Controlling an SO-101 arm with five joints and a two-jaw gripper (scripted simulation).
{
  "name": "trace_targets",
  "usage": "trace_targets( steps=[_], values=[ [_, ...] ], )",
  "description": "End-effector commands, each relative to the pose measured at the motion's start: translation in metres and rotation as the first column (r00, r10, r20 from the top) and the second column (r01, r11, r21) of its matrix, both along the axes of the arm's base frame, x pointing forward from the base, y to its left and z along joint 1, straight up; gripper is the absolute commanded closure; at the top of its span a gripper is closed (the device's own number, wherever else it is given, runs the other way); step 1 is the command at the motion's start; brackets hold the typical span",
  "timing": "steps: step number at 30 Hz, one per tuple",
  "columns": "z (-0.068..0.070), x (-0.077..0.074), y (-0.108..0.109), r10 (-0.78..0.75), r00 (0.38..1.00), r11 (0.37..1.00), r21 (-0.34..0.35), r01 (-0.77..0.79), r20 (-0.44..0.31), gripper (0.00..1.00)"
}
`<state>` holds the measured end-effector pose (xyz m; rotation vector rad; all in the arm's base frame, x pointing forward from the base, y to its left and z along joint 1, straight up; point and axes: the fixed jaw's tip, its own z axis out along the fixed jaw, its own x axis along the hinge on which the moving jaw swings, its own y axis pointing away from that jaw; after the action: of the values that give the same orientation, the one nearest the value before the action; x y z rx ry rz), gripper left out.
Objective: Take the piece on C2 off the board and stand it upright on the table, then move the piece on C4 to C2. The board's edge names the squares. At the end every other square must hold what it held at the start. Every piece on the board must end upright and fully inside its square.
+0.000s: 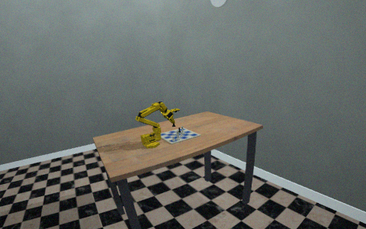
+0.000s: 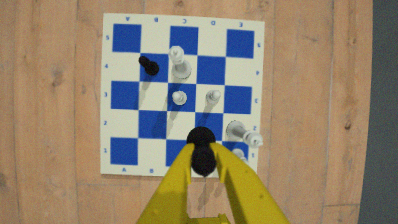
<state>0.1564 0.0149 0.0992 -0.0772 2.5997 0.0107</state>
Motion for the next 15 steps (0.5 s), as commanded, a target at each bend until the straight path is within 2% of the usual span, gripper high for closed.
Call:
trace_targets(
  steps=[1,4,9,15],
  values=[
    [0.000,0.000,-0.014,-0.085,0.996,0.996,-0.003,0.085,0.000,1.00],
    [0.000,0.000,-0.038,-0.236,0.972,0.972,-0.002,0.236,0.000,1.00],
    [0.001,0.000,-0.079,-0.460,0.888,0.888,-0.002,0.460,0.001,1.00],
    [0.001,0.000,-0.112,-0.598,0.801,0.801,-0.001,0.598,0.003,1.00]
  ],
)
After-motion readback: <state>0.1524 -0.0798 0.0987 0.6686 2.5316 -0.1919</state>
